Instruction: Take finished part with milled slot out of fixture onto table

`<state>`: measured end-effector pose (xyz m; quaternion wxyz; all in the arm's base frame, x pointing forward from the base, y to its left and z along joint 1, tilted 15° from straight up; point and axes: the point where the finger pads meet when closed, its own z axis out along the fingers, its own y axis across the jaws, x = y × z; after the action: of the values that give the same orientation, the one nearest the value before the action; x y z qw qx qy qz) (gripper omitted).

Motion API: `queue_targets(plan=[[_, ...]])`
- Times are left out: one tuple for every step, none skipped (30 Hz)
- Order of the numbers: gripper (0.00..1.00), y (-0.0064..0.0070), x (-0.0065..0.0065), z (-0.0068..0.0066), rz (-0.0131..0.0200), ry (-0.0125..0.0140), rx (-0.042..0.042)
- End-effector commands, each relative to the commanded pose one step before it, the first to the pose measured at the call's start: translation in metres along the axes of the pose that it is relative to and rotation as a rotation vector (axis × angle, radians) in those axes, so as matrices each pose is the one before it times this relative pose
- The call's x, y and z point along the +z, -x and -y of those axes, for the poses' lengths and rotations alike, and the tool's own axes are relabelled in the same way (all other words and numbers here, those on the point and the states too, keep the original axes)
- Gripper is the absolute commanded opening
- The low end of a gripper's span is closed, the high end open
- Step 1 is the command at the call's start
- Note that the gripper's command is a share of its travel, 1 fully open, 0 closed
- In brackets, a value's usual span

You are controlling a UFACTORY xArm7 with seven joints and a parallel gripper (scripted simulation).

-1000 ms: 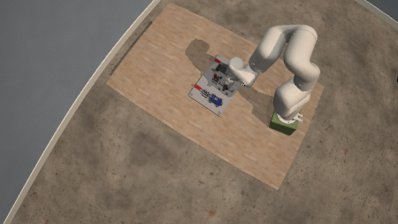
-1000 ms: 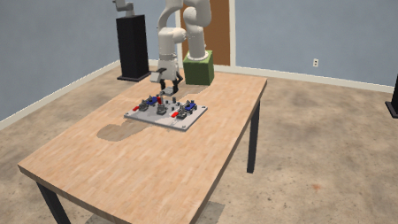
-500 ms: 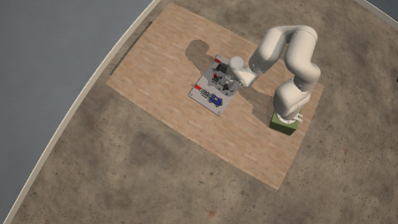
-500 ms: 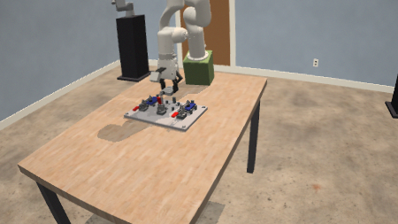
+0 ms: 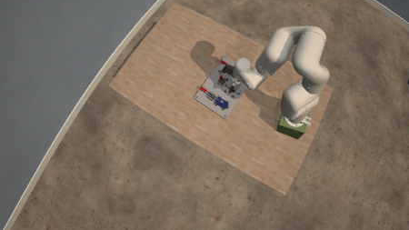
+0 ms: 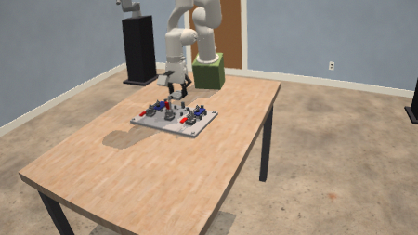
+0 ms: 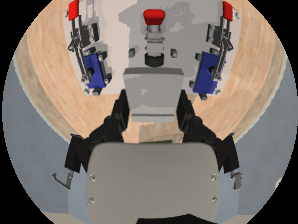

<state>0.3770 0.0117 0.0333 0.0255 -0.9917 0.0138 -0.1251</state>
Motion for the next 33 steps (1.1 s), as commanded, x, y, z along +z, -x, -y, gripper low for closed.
queue_targets(plan=[[0.0,-0.0012,-0.00059,0.00008,-0.00285,0.00037,-0.00006],[0.0,0.0,0.0,0.00017,0.0,0.0,0.0],[0.0,0.0,0.0,0.00024,0.0,0.0,0.0],[0.0,0.0,0.0,0.00033,0.0,0.0,0.0],[0.0,0.0,0.0,0.00043,0.0,0.0,0.0],[0.0,0.0,0.0,0.00054,0.0,0.0,0.0],[0.0,0.0,0.0,0.00066,0.0,0.0,0.0],[0.0,0.0,0.0,0.00078,0.0,0.0,0.0],[0.0,0.0,0.0,0.00091,0.0,0.0,0.0],[0.0,0.0,0.0,0.00103,0.0,0.0,0.0],[0.0,0.0,0.0,0.0,0.0,0.0,0.0],[0.0,0.0,0.0,0.0,0.0,0.0,0.0],[0.0,-0.00001,0.0,0.00111,0.00001,0.0,0.0],[0.0,0.0,0.0,0.00125,0.0,0.0,0.0],[0.0,0.0,0.0,0.00139,0.0,0.0,0.0],[0.0,0.0,0.0,0.0015,0.0,0.0,0.0],[0.0,-0.00001,0.0,0.00159,0.00001,0.0,0.0],[0.0,0.0,0.0,0.00172,0.0,0.0,0.0],[0.0,0.0,0.0,0.00183,0.0,0.0,0.0],[0.0,-0.00001,0.0,0.00191,0.00001,0.0,0.0],[0.0,0.00001,0.0,0.00204,-0.00001,0.0,0.0],[0.0,-0.00001,0.0,0.0021,0.00001,-0.00001,0.0],[0.0,0.0,0.0,0.0022,0.0,0.0,0.0],[0.0,0.0,0.0,0.00229,0.0,0.0,0.0],[0.0,0.0,0.0,0.00237,0.0,0.0,0.0],[0.0,0.0,0.0,0.00245,0.0,0.0,0.0],[0.0,-0.00001,0.0,0.00252,0.0,0.0,0.0],[0.0,0.0,0.0,0.0,0.0,0.0,0.0],[0.0,0.0,0.0,0.0,0.0,0.0,0.0],[0.0,0.0,0.0,0.0026,0.0,0.0,0.0],[0.0,0.0,0.0,0.00267,0.0,0.0,0.0],[0.0,-0.00001,0.0,0.00275,0.0,-0.00001,0.0],[0.0,0.0,0.0,0.00282,-0.00001,0.00001,0.0]])
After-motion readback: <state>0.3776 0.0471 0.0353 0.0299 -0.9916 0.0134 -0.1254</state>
